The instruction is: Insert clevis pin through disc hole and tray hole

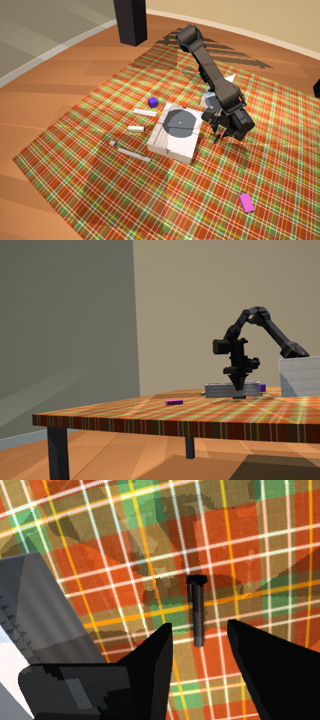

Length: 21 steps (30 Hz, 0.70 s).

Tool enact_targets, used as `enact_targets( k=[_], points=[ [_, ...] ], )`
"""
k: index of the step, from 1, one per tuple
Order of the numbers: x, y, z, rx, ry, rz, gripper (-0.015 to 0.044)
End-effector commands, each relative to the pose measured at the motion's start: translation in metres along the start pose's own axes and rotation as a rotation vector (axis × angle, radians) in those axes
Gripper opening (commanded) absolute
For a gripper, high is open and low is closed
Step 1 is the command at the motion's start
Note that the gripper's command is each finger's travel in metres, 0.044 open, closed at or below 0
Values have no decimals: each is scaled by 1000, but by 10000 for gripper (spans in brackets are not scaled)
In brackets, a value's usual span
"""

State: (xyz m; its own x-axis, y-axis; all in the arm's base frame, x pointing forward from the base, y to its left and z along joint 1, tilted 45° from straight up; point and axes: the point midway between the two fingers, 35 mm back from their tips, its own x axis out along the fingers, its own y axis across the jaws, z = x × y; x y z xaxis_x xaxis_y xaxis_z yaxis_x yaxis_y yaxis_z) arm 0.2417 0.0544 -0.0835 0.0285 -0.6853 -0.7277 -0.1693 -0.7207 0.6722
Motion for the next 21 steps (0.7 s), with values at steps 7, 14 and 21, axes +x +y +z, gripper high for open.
enact_targets(
  k=[7, 14, 21],
  points=[
    [19, -1, 3, -12, -3, 10, 160],
    [30, -2, 4, -12, -2, 10, 160],
    [35, -2, 4, -12, -2, 11, 160]
  ],
)
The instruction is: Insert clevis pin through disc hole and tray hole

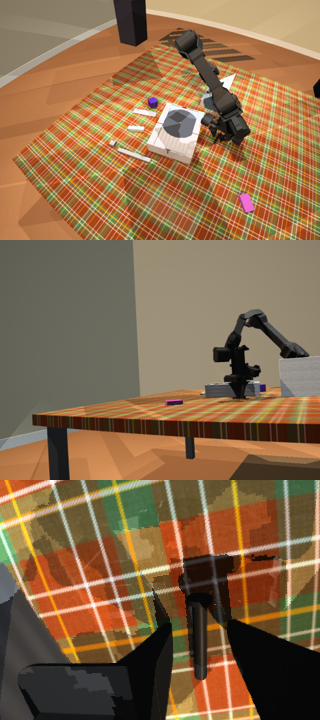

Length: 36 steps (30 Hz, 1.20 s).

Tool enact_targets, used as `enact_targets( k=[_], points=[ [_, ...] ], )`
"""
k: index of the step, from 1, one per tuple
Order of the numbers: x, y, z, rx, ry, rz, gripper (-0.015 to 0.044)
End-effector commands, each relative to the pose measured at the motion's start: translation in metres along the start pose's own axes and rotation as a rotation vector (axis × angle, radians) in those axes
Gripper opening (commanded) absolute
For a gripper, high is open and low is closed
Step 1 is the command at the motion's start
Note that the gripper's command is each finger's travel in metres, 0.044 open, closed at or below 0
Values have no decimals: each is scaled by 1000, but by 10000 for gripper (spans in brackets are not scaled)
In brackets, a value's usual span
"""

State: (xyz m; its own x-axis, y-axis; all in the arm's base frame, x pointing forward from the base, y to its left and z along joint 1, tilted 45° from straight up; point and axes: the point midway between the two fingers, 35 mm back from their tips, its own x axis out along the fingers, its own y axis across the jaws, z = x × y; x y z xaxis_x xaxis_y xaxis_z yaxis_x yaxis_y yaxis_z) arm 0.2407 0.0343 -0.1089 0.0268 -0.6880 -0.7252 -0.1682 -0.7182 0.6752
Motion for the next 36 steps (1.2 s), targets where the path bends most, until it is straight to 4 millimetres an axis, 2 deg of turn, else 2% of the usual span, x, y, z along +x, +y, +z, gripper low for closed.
enact_targets(
  k=[1, 10, 15, 19, 28, 36],
  points=[
    [3, 0, 2, -11, -1, 7, 160],
    [3, 0, 2, -11, -1, 7, 160],
    [3, 0, 2, -11, -1, 7, 29],
    [3, 0, 2, -11, -1, 7, 2],
    [2, 0, 2, -10, -1, 7, 0],
    [-21, 0, 1, -5, 1, 5, 0]
  ],
)
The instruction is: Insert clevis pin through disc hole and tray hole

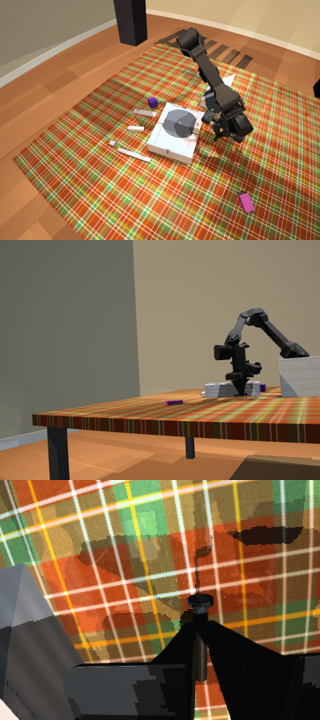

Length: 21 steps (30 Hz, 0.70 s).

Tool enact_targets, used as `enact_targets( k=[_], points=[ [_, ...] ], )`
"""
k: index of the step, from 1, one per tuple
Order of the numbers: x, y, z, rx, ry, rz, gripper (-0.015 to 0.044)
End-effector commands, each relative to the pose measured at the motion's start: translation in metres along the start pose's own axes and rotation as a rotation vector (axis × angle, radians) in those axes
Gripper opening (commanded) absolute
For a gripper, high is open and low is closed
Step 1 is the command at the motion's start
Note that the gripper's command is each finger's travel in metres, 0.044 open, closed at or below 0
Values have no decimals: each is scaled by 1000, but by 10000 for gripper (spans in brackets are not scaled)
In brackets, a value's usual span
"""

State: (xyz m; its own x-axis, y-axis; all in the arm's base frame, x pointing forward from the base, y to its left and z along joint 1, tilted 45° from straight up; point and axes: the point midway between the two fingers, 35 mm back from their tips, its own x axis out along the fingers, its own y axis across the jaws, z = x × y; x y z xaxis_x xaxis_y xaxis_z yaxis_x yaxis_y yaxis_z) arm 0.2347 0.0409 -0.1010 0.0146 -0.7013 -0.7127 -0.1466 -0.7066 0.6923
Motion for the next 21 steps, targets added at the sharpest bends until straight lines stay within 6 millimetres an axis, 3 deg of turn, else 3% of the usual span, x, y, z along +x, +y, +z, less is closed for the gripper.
enact_targets(
  k=[1, 16, 21],
  points=[
    [-13, -1, -5, 17, 10, -15, 0],
    [-56, -1, -4, 17, 10, -17, 0],
    [-53, -1, -2, 5, 7, -8, 0]
  ],
)
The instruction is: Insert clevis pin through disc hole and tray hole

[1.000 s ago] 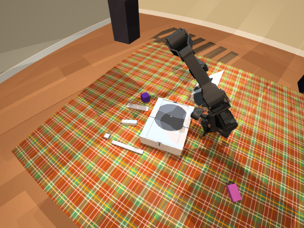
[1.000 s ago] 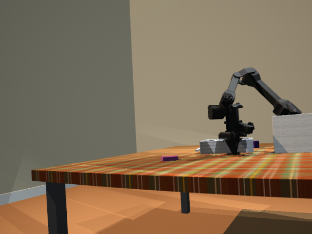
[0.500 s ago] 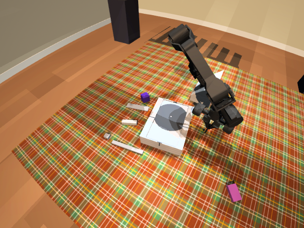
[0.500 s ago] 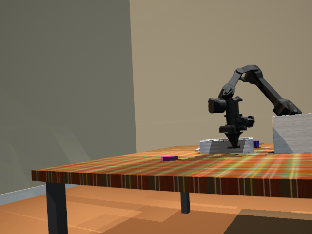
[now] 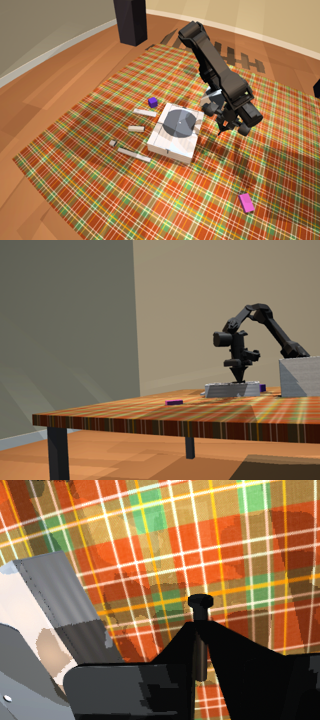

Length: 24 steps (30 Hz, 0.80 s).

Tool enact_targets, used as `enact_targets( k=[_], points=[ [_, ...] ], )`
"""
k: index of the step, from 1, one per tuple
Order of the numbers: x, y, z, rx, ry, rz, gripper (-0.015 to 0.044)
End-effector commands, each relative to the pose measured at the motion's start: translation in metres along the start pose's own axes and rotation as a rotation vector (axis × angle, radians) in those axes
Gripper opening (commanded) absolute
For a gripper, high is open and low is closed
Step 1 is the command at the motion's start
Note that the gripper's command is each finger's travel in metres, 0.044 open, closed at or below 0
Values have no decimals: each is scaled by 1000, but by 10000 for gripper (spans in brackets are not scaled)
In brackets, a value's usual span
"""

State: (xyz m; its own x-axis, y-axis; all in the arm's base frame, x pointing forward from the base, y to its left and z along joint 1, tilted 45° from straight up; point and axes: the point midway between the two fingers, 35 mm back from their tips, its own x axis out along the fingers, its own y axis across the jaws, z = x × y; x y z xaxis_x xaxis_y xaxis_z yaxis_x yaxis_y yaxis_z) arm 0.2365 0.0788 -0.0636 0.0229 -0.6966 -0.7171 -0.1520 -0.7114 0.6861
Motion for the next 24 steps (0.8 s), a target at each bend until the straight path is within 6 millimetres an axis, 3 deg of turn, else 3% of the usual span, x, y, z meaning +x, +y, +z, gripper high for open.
enact_targets(
  k=[1, 10, 24],
  points=[
    [-1, 1, 2, 1, -1, -2, 0],
    [0, 4, 5, 8, -1, -9, 0],
    [23, 3, 4, 13, 0, -8, 0]
  ],
)
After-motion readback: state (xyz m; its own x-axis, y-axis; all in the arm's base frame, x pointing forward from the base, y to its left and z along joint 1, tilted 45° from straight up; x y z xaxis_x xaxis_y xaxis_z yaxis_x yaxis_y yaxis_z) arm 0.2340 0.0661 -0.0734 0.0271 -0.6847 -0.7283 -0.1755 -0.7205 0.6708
